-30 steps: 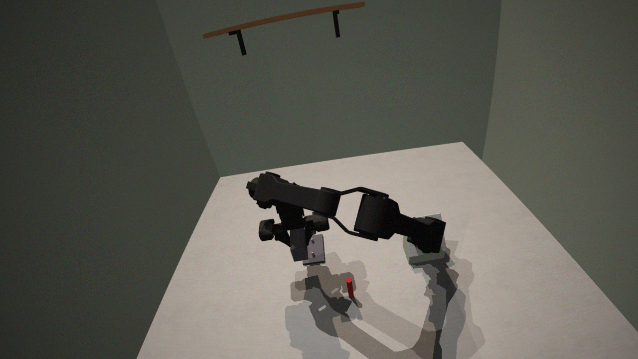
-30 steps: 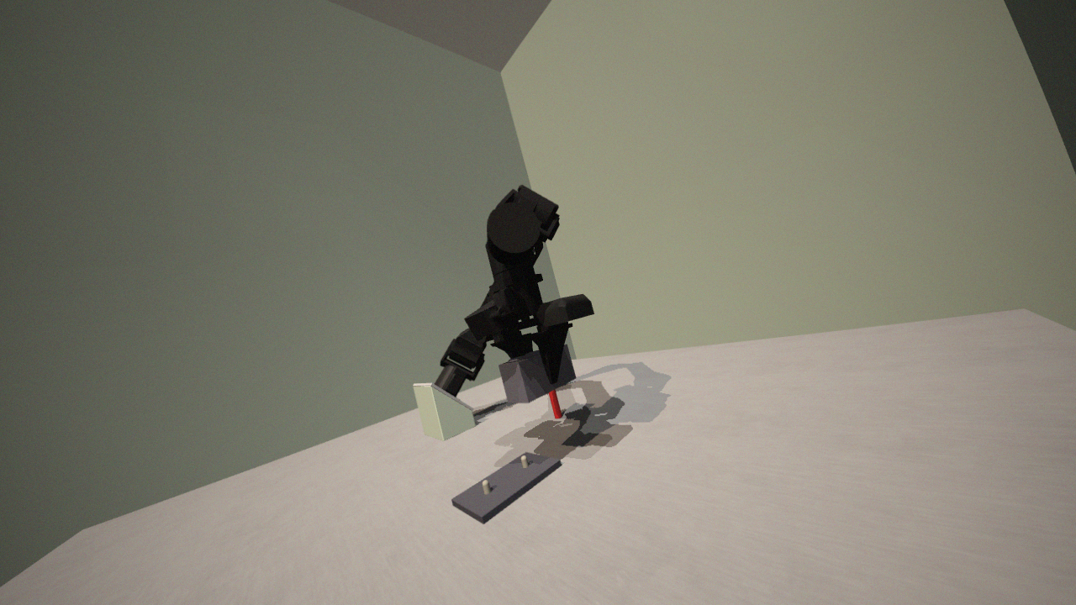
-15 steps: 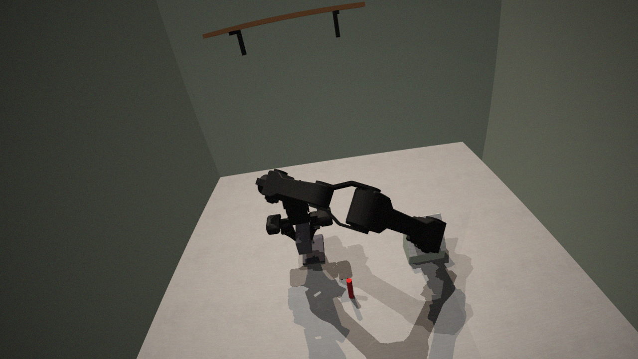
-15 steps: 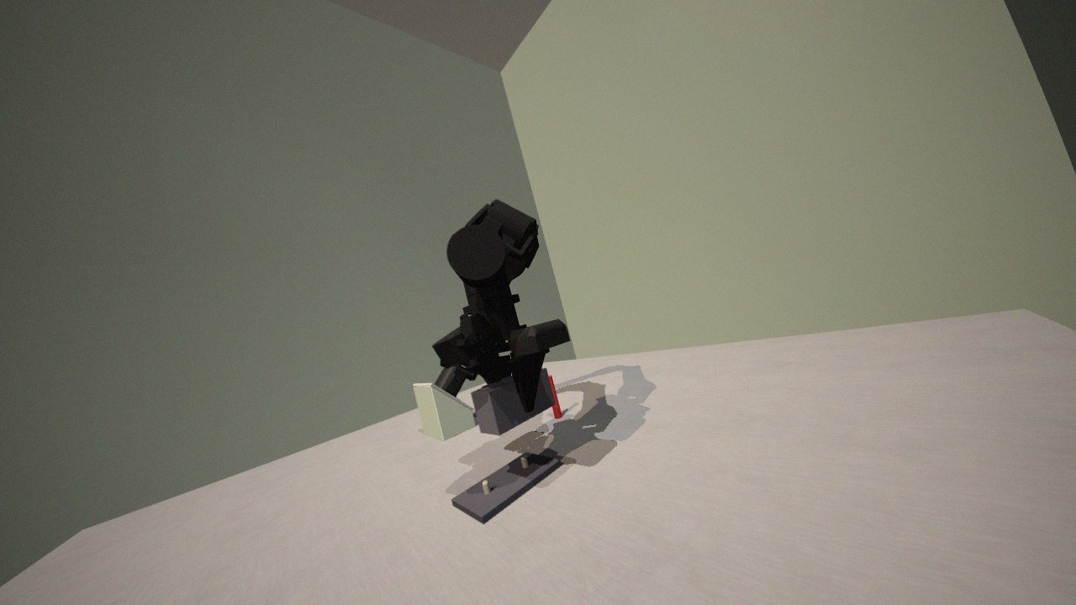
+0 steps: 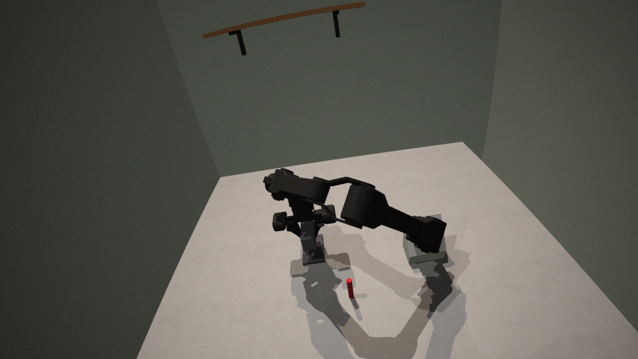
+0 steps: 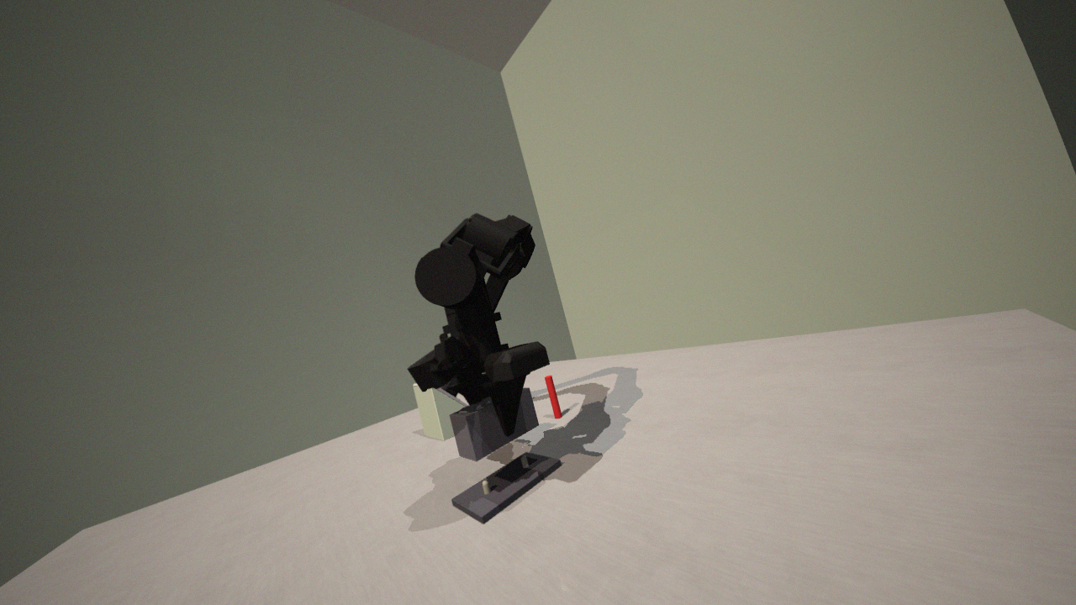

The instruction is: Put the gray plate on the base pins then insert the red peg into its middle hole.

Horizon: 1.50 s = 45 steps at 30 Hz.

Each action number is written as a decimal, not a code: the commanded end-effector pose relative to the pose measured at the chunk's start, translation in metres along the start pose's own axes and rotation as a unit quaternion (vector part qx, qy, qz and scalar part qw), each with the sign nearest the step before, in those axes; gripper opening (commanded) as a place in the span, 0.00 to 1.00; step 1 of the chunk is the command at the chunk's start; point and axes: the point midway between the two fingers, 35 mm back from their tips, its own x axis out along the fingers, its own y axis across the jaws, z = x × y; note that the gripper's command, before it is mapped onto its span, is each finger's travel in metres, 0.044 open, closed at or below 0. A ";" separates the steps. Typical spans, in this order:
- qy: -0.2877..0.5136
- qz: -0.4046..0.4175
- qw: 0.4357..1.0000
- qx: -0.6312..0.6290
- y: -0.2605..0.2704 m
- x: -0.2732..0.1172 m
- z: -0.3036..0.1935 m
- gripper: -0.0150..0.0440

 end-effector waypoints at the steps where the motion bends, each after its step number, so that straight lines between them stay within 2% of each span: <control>1: -0.001 -0.002 1.000 0.000 -0.002 0.002 0.003 0.25; 26: -0.001 -0.002 1.000 0.000 -0.002 0.003 0.004 0.25; 45: -0.001 -0.002 1.000 0.000 -0.002 0.026 0.004 0.25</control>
